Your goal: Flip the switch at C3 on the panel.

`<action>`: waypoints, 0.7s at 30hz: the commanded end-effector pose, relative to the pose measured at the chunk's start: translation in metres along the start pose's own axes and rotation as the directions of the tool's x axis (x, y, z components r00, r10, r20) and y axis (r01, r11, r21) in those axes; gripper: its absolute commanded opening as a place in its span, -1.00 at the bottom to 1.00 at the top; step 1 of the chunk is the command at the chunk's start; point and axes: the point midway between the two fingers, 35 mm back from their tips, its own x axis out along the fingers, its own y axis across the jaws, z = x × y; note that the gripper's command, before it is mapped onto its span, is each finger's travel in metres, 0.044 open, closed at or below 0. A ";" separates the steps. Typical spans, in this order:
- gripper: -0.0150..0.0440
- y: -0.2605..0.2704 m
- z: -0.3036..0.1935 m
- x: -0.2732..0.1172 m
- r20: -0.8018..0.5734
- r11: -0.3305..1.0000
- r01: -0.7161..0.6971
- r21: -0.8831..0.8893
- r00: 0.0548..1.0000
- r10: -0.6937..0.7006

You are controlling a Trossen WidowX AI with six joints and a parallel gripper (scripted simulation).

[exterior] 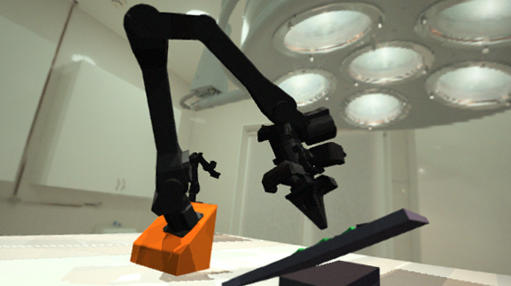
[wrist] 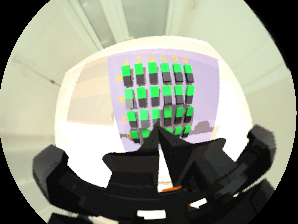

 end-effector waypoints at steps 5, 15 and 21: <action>-0.49 -0.002 -0.003 0.010 -0.006 1.000 0.009 -0.006 1.000 -0.009; -0.49 -0.002 -0.003 0.020 -0.005 1.000 0.009 -0.006 1.000 -0.009; -0.49 -0.002 -0.003 0.020 -0.005 1.000 0.009 -0.006 1.000 -0.009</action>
